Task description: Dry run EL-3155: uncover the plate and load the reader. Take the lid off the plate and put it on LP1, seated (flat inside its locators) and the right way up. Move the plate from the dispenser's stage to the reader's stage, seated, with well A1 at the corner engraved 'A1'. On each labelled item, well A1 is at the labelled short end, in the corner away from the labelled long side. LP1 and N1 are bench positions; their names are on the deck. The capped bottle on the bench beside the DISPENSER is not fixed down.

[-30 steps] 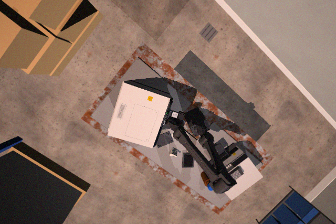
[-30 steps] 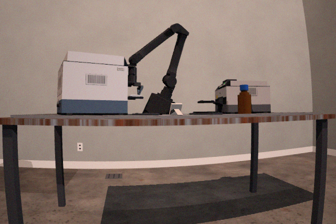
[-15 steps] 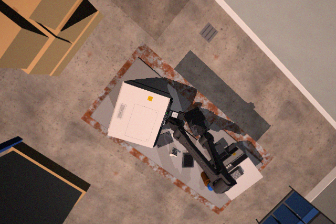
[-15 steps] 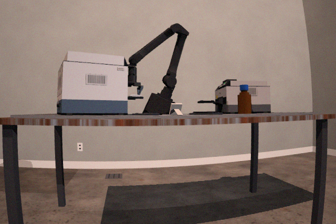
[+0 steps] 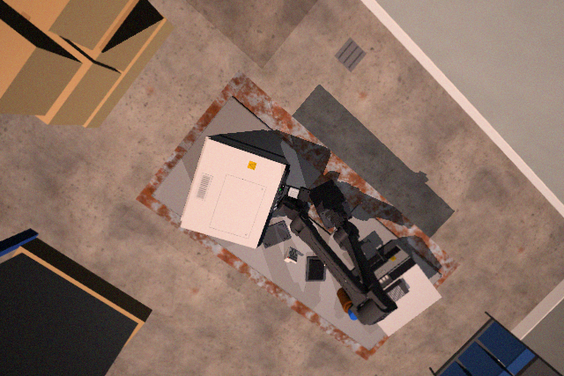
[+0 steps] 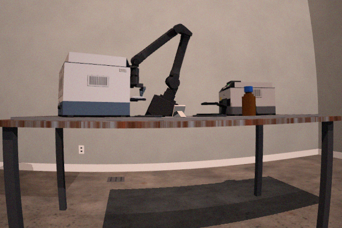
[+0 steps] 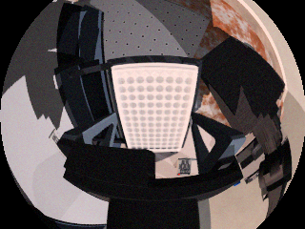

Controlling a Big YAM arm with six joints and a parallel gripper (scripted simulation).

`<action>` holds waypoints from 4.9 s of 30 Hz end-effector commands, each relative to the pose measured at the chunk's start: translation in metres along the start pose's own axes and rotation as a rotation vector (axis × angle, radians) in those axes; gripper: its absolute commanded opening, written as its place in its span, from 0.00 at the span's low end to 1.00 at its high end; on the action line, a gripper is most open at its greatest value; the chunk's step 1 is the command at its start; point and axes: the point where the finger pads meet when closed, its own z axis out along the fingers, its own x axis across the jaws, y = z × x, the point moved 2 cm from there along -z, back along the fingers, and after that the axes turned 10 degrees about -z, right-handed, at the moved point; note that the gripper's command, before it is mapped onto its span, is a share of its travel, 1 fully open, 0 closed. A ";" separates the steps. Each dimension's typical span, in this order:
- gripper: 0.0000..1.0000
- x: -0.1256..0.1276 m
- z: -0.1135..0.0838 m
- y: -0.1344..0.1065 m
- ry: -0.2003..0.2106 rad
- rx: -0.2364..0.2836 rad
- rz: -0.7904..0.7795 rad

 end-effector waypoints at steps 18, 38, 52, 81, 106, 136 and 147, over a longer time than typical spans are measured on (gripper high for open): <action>1.00 0.016 -0.024 -0.001 0.042 -0.018 -0.035; 1.00 0.020 -0.028 0.008 0.048 -0.009 0.009; 1.00 0.018 -0.040 0.007 0.060 -0.015 -0.012; 1.00 0.019 -0.067 0.007 0.065 -0.023 -0.017; 1.00 0.017 -0.131 0.005 0.062 -0.026 -0.022; 0.00 0.001 -0.106 -0.005 0.040 -0.013 -0.051; 0.00 -0.004 -0.110 -0.048 0.017 -0.019 -0.334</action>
